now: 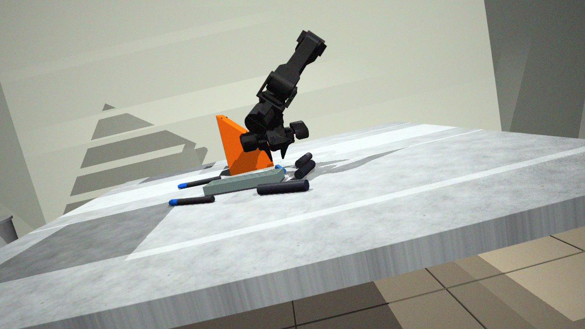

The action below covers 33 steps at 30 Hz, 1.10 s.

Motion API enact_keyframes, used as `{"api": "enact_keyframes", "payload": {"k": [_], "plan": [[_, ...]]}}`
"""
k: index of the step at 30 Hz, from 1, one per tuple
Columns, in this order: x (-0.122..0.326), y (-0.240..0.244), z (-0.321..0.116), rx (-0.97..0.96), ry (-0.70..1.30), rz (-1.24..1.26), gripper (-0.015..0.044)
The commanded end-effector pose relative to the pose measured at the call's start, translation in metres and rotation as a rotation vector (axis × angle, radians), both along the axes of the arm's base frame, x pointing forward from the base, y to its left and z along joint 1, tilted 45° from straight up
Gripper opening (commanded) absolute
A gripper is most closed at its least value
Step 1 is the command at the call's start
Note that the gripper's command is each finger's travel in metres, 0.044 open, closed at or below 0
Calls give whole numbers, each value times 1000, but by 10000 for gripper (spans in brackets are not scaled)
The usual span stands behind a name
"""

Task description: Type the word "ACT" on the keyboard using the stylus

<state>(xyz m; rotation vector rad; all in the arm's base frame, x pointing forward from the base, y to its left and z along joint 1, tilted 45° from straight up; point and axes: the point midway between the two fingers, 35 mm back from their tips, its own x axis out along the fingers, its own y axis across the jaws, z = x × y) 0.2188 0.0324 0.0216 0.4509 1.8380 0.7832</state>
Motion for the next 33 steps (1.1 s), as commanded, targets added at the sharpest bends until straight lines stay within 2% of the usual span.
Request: {"api": "enact_keyframes", "payload": {"k": [1,33], "plan": [[0,3,-3,4,7,-7,150],[3,18,-18,5,7,-7,150]]}}
